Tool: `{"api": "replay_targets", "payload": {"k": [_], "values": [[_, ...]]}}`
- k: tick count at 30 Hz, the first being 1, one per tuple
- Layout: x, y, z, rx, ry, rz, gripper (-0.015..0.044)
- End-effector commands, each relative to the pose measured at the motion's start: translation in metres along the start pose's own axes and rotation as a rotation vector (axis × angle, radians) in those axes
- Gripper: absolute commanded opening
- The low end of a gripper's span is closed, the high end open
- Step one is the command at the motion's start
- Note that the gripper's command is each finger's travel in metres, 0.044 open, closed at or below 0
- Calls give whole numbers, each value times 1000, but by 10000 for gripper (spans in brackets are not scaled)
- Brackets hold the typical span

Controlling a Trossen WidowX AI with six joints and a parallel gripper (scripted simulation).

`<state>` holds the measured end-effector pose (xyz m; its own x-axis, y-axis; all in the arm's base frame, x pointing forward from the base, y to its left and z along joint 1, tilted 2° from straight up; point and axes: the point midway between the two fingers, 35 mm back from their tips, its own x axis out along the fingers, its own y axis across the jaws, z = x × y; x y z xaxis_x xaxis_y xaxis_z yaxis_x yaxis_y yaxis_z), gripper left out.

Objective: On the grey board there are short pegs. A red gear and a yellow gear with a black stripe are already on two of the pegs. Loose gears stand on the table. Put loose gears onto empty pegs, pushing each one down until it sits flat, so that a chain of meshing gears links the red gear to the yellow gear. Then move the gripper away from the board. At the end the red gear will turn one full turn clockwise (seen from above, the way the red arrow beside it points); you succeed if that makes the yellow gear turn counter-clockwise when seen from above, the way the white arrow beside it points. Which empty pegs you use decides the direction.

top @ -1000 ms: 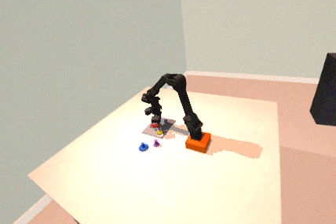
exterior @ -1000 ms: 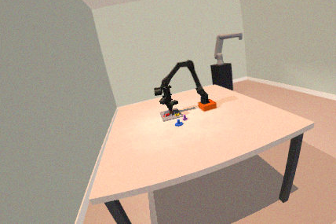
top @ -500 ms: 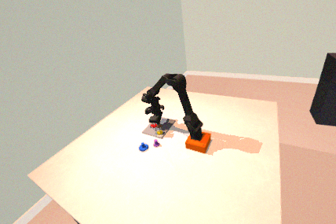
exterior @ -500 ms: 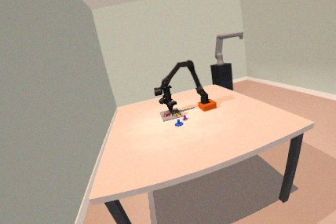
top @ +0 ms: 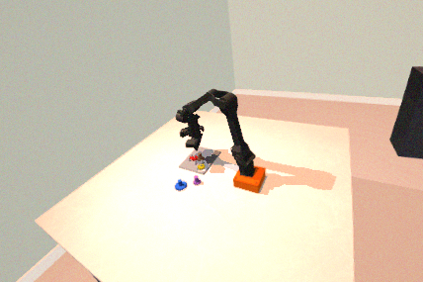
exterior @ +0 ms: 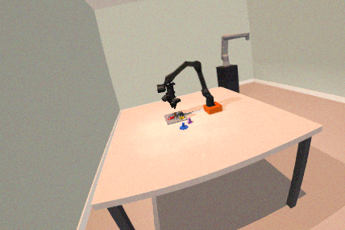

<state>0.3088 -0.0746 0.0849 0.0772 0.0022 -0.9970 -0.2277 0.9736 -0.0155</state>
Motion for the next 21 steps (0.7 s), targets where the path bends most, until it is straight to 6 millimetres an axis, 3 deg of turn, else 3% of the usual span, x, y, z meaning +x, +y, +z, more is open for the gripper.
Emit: {"api": "replay_targets", "payload": {"k": [1, 8, 13, 21], "values": [[4, 28, 1, 97, 14, 8, 245], [4, 114, -5, 500, 20, 14, 429], [5, 167, -24, 778, 26, 16, 440], [5, 175, -27, 816, 27, 16, 440]]}}
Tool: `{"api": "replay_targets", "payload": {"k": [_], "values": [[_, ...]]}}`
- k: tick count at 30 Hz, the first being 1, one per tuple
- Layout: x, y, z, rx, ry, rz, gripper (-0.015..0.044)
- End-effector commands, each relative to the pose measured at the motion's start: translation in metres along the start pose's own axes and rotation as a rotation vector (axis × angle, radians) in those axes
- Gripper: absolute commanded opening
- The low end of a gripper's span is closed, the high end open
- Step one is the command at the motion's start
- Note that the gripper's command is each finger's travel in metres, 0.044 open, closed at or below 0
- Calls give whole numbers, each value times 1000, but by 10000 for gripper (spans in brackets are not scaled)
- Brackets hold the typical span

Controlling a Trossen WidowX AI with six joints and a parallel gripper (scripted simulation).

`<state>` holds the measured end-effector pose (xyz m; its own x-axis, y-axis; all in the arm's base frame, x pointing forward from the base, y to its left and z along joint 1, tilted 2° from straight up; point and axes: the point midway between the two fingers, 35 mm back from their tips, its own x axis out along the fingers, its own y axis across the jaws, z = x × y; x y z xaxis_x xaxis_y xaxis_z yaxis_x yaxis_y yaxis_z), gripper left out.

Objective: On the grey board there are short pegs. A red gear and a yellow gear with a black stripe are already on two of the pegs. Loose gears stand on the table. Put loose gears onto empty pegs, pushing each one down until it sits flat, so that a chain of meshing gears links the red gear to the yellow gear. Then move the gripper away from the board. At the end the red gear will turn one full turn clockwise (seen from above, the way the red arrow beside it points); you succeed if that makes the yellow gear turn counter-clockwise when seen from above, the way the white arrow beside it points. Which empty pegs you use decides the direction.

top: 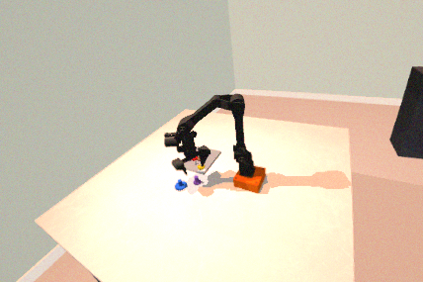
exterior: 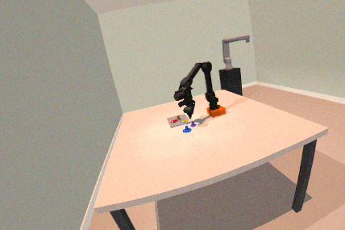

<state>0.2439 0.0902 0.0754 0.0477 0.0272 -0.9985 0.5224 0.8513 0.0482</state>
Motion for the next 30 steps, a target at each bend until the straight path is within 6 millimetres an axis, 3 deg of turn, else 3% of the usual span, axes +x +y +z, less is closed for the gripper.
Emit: {"api": "replay_targets", "payload": {"k": [1, 8, 30], "values": [[0, 0, -1, 34, -8, 0, 440], [22, 0, -1, 34, -8, -1, 440], [50, 0, -2, 34, -8, -1, 440]]}}
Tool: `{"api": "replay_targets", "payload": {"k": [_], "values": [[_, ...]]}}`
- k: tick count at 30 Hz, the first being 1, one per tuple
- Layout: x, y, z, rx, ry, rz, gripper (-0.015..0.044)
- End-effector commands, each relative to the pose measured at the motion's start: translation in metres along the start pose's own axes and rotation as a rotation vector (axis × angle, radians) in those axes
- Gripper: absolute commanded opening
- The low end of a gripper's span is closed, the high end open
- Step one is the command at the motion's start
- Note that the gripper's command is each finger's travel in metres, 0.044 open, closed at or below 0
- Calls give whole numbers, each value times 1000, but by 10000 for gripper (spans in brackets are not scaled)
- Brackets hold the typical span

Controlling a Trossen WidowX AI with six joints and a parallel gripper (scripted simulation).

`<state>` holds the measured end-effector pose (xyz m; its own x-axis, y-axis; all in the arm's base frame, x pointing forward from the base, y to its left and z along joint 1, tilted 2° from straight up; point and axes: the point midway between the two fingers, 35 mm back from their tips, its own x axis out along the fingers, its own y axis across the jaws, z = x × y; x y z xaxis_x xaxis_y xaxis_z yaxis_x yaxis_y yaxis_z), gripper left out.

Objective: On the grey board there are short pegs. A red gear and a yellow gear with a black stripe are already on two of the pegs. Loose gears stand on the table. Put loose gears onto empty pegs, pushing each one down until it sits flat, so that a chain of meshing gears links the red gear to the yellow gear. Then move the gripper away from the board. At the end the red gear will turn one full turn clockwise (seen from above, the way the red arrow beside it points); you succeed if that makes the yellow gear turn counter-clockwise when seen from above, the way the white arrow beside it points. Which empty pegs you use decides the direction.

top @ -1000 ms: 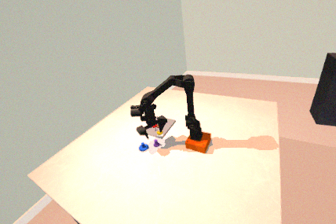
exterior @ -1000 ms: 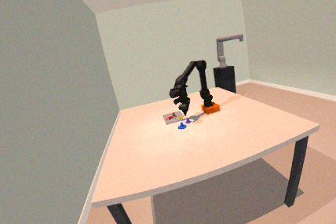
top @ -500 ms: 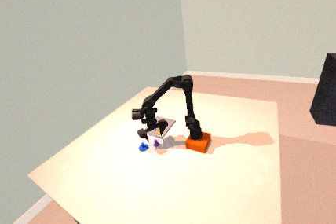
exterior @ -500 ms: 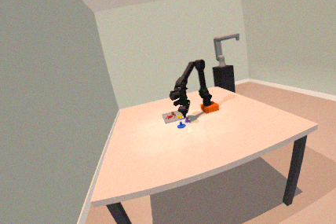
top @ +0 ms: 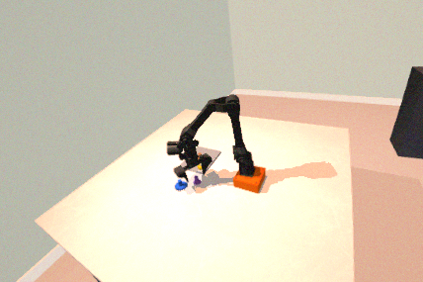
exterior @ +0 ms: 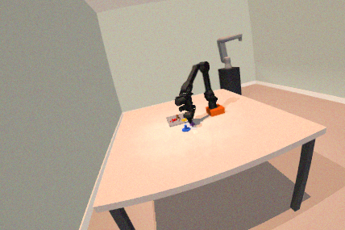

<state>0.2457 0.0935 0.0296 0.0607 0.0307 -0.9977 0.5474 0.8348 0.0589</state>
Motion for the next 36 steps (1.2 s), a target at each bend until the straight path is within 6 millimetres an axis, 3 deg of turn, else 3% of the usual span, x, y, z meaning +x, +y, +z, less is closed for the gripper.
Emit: {"api": "replay_targets", "payload": {"k": [1, 5, 18, 26, 28, 36], "values": [[4, -2, 0, 4, 1, -11, 440], [4, -2, 0, 4, 1, -11, 440], [4, -2, 0, 4, 1, -11, 99], [4, -2, 0, 4, 1, -11, 45], [4, -2, 0, 4, 1, -11, 0], [-12, 2, 3, 2, 1, -10, 0]]}}
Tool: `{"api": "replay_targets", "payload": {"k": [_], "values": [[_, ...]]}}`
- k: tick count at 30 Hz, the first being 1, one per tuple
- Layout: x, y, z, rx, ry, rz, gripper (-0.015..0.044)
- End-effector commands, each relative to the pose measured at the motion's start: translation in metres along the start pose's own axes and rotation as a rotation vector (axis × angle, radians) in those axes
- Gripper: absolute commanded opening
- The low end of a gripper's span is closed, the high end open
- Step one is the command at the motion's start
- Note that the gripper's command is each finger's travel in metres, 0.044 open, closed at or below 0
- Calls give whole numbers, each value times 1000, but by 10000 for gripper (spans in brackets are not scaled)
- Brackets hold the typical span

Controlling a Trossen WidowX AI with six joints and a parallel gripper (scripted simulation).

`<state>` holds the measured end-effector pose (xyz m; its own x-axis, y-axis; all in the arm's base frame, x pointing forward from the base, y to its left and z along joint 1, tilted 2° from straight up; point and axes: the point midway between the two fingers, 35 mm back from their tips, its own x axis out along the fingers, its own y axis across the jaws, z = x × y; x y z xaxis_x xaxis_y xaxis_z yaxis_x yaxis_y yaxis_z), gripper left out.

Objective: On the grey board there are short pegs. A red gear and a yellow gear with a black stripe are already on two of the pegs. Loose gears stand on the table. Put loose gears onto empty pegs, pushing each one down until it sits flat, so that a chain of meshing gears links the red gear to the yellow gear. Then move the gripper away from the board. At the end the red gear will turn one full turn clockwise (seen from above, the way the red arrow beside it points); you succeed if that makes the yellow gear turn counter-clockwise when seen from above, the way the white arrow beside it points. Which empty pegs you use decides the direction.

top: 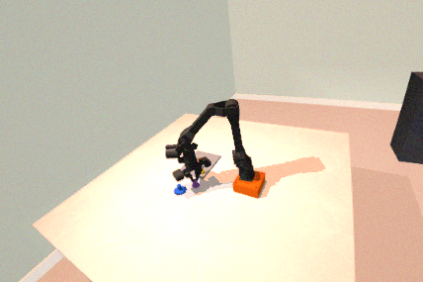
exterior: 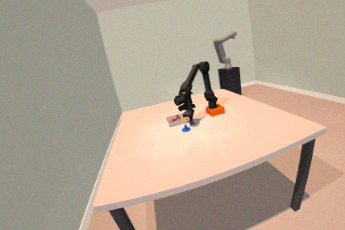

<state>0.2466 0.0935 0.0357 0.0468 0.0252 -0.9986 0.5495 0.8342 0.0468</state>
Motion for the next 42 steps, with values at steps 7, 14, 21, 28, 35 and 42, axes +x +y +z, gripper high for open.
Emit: {"api": "replay_targets", "payload": {"k": [7, 14, 21, 28, 35, 42], "values": [[-23, 4, 4, -10, -7, 7, 0], [-40, 5, 6, -8, -8, 6, 0], [-57, 5, 6, -6, -8, 6, 0], [-74, 5, 7, -4, -8, 5, 0], [-91, 3, 6, -3, -8, 4, 0], [-108, 0, 5, -1, -8, 3, 0]]}}
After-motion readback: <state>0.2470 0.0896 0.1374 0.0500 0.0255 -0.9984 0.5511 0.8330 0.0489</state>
